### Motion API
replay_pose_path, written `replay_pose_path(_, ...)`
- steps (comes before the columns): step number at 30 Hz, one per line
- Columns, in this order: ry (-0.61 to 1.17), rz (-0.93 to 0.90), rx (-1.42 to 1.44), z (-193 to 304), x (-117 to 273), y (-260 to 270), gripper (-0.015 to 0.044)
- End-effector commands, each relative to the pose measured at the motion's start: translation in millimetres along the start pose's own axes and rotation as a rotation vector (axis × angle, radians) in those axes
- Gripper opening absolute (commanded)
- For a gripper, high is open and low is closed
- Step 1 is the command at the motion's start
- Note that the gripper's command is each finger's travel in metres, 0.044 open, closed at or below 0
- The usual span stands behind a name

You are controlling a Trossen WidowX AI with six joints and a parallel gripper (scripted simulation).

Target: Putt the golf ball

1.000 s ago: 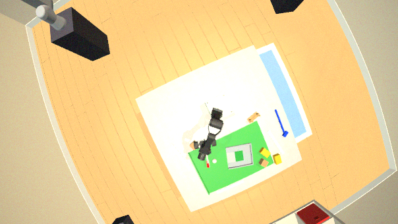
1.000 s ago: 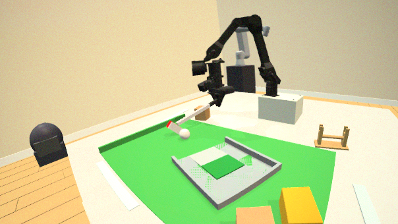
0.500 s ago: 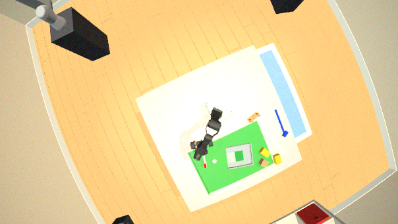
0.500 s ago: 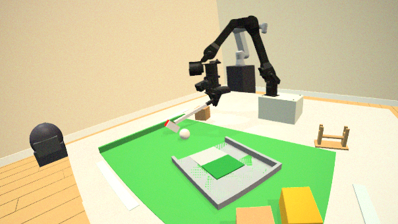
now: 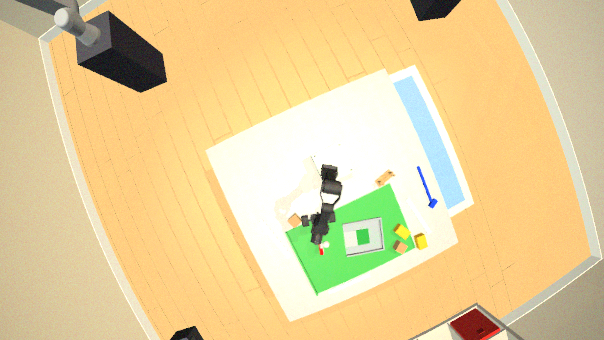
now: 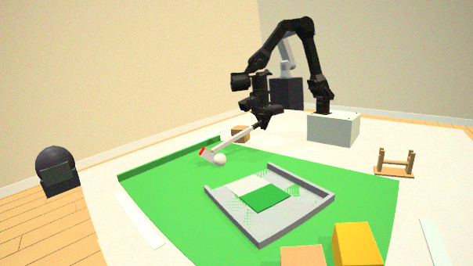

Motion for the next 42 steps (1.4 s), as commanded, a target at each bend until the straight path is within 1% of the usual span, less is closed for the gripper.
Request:
replay_pose_path(1, -0.009, -0.007, 0.008, -2, 1, 51, 0.0)
replay_pose_path(4, -0.009, -0.008, 0.008, 0, 1, 68, 0.0)
replay_pose_path(10, -0.009, -0.008, 0.008, -1, 7, 68, 0.0)
replay_pose_path(19, -0.009, -0.008, 0.008, 0, 60, 67, 0.0)
replay_pose_path(22, -0.009, -0.008, 0.008, 0, 61, 67, 0.0)
replay_pose_path(23, -0.002, -0.004, 0.012, 0, 51, 67, 0.0)
replay_pose_path(42, -0.002, -0.004, 0.012, 0, 51, 67, 0.0)
Point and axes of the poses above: the point midway between the two fingers, 35 mm back from their tips, its own x axis back along the fingers, its own y axis across the jaws, z = x × y, the point moved 10 cm from there along x, back along the fingers, and after that the axes turned 8 degrees about x, right-handed, at the moved point
